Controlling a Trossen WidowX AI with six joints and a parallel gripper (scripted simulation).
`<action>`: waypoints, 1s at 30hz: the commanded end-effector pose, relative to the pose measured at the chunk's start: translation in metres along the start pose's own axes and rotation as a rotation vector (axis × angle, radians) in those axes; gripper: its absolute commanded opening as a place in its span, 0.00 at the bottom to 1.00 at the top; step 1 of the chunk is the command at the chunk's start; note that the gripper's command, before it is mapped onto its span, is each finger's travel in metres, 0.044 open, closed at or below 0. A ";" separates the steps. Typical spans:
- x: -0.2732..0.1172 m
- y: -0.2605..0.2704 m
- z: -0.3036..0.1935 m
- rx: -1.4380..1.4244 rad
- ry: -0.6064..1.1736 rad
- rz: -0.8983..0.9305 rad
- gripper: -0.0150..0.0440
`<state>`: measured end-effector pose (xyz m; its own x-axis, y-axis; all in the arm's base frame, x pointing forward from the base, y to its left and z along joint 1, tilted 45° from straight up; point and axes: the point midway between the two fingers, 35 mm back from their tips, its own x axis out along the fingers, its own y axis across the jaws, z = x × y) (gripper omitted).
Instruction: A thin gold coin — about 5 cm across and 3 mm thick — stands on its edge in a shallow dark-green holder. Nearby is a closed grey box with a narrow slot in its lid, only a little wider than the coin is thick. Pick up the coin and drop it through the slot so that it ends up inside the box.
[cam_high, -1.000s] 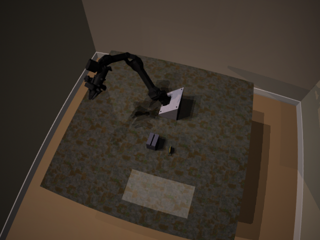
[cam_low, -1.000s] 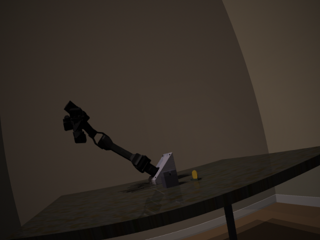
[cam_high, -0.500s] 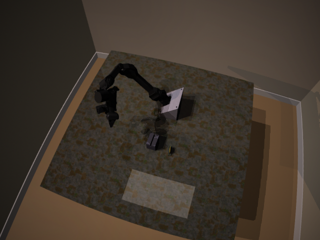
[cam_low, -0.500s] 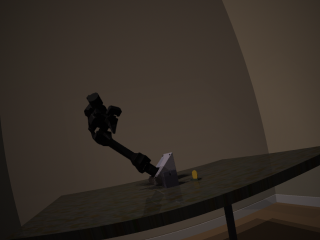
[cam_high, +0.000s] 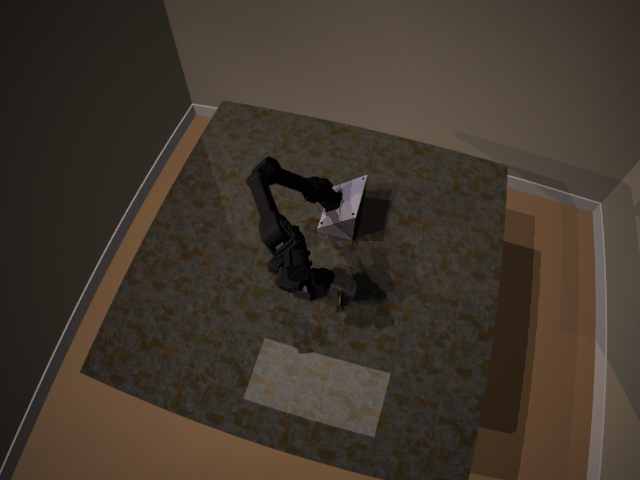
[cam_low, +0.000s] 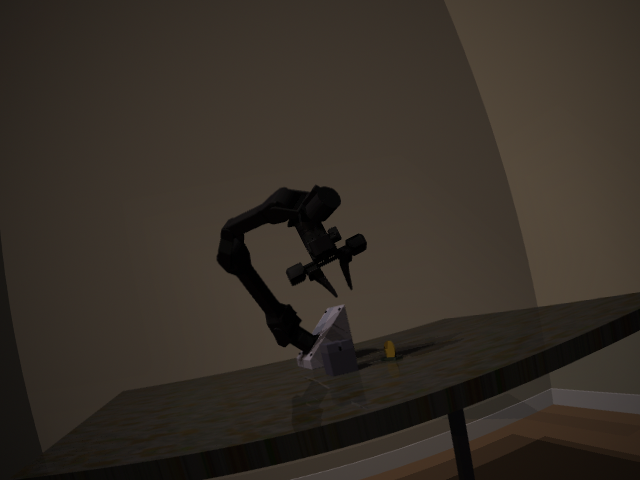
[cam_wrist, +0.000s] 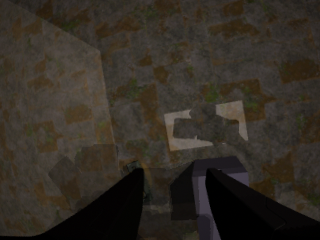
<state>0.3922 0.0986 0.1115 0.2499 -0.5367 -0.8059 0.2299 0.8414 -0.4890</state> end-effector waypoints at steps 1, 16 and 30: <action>0.027 0.033 -0.030 -0.153 0.083 -0.058 0.53; 0.093 0.064 -0.094 -0.406 0.251 -0.194 0.53; 0.116 0.059 -0.100 -0.406 0.250 -0.195 0.53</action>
<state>0.3425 0.0961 -0.0411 -0.0053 -0.6908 -0.7230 -0.1390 0.7165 -0.6836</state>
